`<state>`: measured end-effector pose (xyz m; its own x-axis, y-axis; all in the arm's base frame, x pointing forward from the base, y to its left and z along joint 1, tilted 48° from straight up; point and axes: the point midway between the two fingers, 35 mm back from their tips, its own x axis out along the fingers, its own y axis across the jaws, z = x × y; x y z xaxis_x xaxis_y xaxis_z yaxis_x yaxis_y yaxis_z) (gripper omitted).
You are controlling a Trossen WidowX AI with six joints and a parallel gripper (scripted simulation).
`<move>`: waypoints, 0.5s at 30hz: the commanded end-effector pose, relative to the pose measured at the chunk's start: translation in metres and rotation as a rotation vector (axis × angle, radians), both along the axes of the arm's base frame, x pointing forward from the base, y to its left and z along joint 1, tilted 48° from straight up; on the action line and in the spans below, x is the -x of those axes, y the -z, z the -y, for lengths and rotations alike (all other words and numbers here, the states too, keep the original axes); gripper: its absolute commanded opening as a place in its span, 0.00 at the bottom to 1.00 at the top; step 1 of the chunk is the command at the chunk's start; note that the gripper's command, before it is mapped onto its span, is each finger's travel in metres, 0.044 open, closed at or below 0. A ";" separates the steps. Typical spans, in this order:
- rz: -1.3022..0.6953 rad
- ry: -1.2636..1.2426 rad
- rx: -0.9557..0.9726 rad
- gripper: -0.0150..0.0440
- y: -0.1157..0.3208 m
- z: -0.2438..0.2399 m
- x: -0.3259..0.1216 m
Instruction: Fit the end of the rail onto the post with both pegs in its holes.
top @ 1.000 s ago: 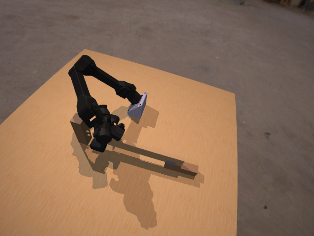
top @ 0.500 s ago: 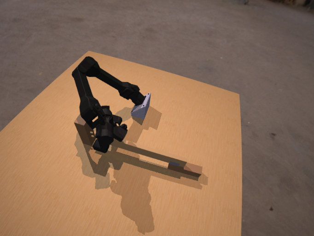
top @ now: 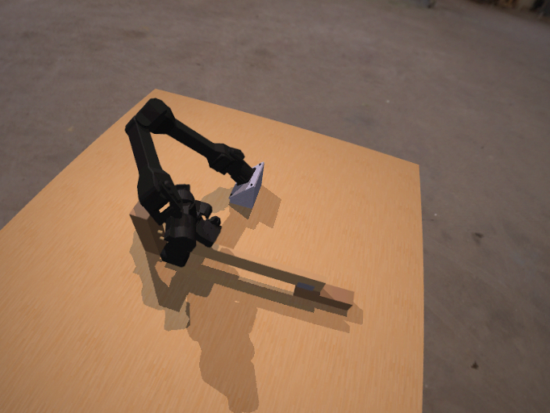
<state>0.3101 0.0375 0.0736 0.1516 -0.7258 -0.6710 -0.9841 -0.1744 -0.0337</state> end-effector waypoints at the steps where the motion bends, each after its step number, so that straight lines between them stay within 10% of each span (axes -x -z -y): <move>1: -0.002 -0.005 0.000 0.25 -0.002 0.001 0.000; 15: -0.002 -0.005 0.000 0.25 -0.006 0.004 0.000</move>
<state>0.3105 0.0343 0.0772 0.1513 -0.7259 -0.6710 -0.9841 -0.1743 -0.0334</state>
